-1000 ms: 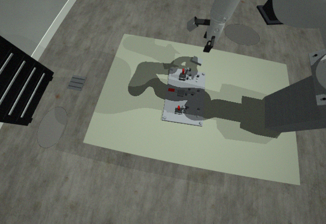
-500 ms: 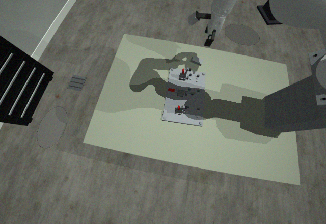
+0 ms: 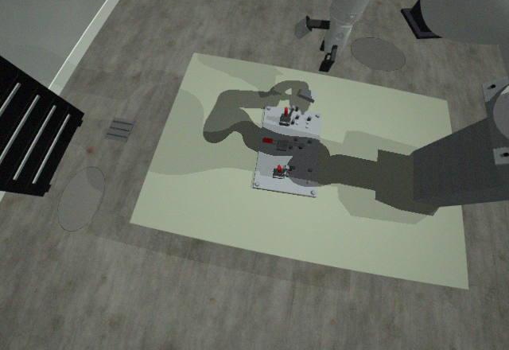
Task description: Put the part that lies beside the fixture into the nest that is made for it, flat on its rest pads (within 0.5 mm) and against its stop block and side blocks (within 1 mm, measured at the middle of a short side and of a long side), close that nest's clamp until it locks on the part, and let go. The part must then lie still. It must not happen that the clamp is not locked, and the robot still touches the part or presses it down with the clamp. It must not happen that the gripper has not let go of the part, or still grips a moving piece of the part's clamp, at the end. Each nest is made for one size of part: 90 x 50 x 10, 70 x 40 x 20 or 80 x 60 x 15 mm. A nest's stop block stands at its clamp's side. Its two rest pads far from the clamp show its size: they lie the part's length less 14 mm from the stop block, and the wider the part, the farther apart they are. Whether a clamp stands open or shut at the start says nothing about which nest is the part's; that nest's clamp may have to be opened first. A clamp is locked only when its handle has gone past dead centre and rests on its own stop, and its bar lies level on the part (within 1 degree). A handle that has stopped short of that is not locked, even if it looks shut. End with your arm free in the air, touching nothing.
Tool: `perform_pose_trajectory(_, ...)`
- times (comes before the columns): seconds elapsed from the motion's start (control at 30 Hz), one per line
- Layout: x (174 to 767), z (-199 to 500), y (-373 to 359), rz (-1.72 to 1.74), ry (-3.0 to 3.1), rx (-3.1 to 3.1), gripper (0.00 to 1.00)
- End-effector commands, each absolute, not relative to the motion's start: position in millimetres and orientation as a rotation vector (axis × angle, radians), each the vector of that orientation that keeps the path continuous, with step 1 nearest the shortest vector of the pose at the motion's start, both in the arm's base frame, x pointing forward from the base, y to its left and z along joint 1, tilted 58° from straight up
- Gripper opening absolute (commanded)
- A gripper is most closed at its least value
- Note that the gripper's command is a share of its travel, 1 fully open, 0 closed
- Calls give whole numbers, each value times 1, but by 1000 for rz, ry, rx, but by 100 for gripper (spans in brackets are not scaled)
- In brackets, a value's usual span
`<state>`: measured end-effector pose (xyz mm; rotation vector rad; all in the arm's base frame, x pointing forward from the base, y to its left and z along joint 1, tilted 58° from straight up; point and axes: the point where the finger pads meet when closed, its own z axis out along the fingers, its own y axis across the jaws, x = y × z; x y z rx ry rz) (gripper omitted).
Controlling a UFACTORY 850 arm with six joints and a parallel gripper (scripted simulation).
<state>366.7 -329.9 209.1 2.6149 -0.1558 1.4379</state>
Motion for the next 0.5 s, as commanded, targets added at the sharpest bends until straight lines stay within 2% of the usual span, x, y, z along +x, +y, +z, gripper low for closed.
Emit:
perform_pose_trajectory(0.0,367,209,-330,1438,-156,2614,100)
perform_pose_trajectory(0.47,367,209,-330,1469,-291,2641,100)
